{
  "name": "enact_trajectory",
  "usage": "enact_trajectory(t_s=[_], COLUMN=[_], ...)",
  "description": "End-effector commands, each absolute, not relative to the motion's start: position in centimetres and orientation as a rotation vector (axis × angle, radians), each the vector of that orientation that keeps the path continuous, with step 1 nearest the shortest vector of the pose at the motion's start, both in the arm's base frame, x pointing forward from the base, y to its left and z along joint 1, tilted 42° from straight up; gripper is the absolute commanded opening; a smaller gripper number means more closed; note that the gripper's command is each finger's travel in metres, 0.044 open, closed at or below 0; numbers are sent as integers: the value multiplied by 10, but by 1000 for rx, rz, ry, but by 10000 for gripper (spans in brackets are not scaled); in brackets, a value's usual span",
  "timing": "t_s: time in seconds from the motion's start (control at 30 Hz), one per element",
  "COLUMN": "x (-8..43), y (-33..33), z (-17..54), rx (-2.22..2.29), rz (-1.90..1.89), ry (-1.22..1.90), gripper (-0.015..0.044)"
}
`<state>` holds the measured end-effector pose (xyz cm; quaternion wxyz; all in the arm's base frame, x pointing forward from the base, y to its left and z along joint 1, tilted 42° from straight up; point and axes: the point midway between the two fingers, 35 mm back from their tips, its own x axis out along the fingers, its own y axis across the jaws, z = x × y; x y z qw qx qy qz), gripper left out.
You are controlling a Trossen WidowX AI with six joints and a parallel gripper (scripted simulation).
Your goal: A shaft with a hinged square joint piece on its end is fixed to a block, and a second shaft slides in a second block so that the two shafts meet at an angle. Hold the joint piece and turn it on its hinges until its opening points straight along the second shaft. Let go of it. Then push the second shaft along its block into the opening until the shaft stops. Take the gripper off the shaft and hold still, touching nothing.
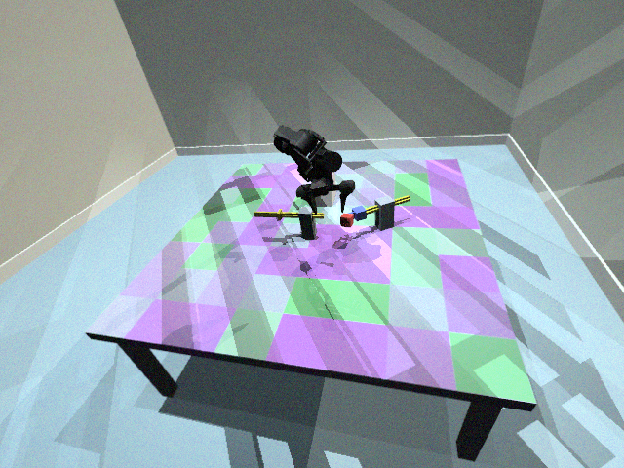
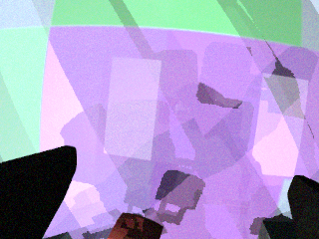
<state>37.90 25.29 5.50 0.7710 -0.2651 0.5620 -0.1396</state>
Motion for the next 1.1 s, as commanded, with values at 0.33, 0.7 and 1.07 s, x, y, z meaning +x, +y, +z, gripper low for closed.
enact_trajectory(t_s=[0.33,0.7,1.07], x=[359,356,362], y=[248,251,238], z=[14,14,-4], rx=[-610,-533,-533], rz=[-438,-504,-504], ry=[1318,1179,1178], gripper=[440,440,440])
